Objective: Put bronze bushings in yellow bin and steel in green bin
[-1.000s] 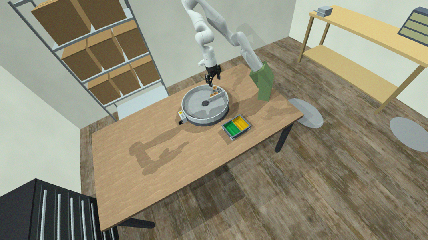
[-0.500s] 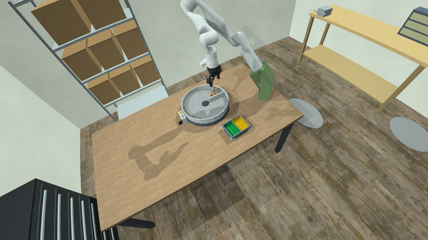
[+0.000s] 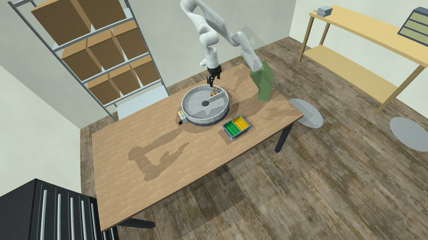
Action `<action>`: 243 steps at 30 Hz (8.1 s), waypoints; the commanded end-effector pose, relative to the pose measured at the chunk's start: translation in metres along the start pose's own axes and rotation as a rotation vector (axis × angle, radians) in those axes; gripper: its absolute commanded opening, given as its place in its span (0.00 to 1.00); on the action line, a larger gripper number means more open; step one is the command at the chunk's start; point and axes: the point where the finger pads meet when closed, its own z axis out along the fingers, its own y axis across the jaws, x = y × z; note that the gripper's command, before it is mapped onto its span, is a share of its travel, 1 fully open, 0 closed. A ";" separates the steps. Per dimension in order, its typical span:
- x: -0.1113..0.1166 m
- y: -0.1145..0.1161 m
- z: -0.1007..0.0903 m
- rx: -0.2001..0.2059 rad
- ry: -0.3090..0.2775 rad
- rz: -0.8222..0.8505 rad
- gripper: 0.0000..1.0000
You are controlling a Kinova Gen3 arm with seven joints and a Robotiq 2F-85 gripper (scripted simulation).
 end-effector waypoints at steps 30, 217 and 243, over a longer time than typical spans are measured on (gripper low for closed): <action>0.000 0.000 -0.001 0.002 0.000 0.000 1.00; 0.186 0.218 0.284 -0.001 0.000 -2.619 0.18; 0.186 0.218 0.304 -0.001 0.000 -2.619 0.18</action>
